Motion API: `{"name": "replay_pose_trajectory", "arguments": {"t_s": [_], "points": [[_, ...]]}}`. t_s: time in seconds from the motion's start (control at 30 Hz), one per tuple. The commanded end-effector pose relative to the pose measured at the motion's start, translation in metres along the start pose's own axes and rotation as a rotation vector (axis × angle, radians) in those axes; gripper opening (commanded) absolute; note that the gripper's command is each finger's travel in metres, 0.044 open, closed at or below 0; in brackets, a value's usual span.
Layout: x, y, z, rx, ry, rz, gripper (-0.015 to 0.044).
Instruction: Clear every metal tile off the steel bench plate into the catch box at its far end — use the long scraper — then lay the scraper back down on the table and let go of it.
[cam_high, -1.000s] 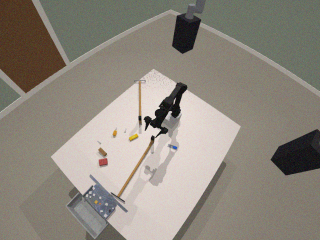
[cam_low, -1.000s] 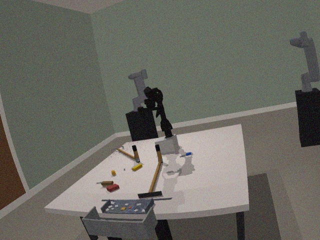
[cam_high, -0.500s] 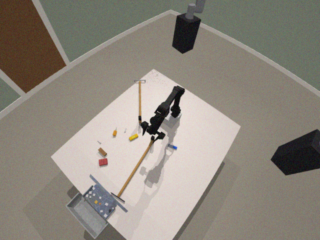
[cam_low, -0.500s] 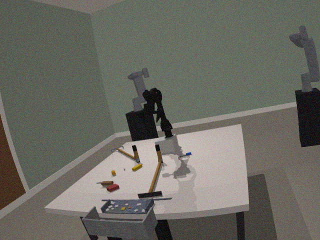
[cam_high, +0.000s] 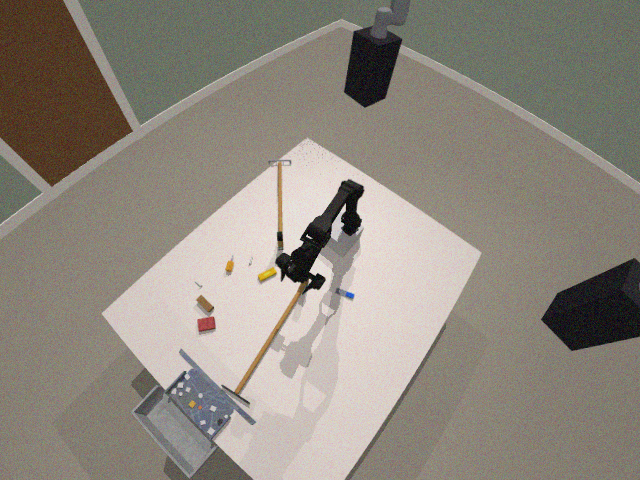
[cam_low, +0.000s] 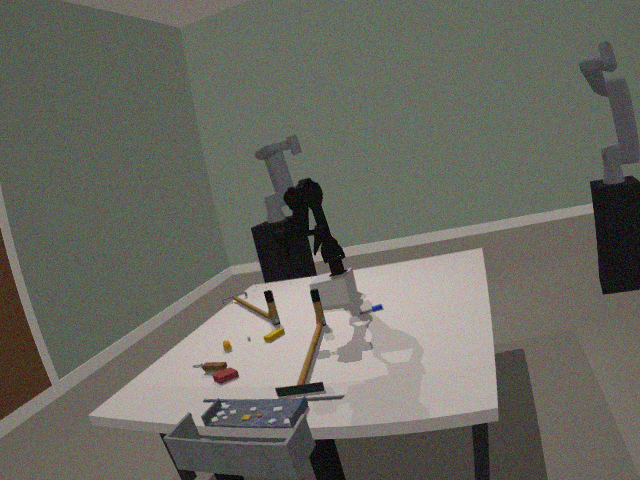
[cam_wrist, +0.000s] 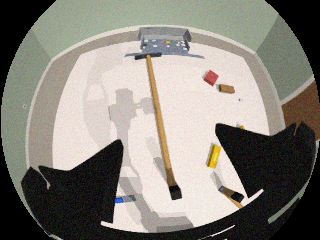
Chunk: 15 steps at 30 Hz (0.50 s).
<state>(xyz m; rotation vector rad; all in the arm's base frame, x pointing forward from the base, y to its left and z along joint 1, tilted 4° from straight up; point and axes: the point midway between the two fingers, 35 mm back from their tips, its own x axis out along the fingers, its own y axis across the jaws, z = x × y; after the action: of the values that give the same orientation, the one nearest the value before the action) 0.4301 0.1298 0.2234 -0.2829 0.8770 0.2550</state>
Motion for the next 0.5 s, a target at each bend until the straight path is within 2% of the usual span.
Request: {"name": "replay_pose_trajectory", "arguments": {"t_s": [0.0,0.47], "points": [[0.012,0.001,0.003,-0.009,0.027,0.011,0.044],[0.054,0.006,0.004,-0.021,0.119,0.032,0.044]]}}
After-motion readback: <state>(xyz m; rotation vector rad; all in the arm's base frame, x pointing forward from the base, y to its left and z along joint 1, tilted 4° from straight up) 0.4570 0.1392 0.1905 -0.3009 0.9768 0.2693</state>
